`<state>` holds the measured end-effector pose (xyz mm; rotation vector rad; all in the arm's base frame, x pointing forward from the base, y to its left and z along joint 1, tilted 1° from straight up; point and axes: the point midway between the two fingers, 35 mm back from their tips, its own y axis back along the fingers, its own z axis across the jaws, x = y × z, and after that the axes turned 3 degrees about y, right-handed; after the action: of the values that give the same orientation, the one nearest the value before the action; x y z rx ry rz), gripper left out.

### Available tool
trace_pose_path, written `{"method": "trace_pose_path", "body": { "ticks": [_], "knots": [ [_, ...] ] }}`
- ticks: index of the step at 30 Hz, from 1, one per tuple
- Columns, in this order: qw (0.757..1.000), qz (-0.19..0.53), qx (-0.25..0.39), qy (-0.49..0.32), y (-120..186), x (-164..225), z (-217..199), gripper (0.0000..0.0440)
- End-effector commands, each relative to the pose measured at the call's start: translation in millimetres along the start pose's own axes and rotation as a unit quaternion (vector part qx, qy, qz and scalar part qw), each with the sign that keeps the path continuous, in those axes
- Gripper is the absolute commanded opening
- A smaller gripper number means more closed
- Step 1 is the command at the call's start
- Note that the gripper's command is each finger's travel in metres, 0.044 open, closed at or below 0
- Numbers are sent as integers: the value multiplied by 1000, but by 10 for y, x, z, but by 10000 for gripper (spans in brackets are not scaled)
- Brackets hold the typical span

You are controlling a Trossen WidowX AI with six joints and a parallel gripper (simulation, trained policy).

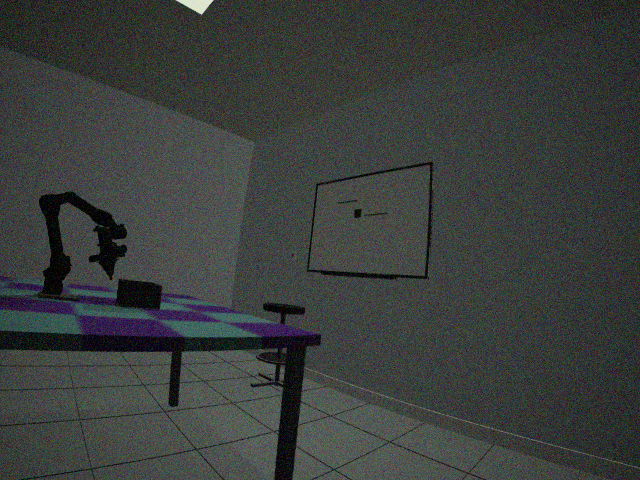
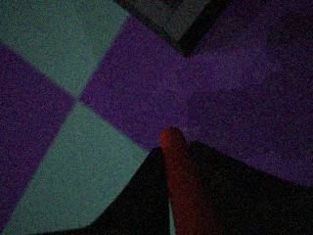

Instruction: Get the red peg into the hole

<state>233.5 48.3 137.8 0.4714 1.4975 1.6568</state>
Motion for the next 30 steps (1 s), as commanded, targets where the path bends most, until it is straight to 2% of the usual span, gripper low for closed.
{"method": "trace_pose_path", "body": {
  "ticks": [1,14,30],
  "knots": [
    [1000,-18,0,0,73,-185,10,0],
    [998,-57,10,-28,57,-752,-49,0],
    [995,-80,19,-63,-169,-1275,-159,2]
  ]
}}
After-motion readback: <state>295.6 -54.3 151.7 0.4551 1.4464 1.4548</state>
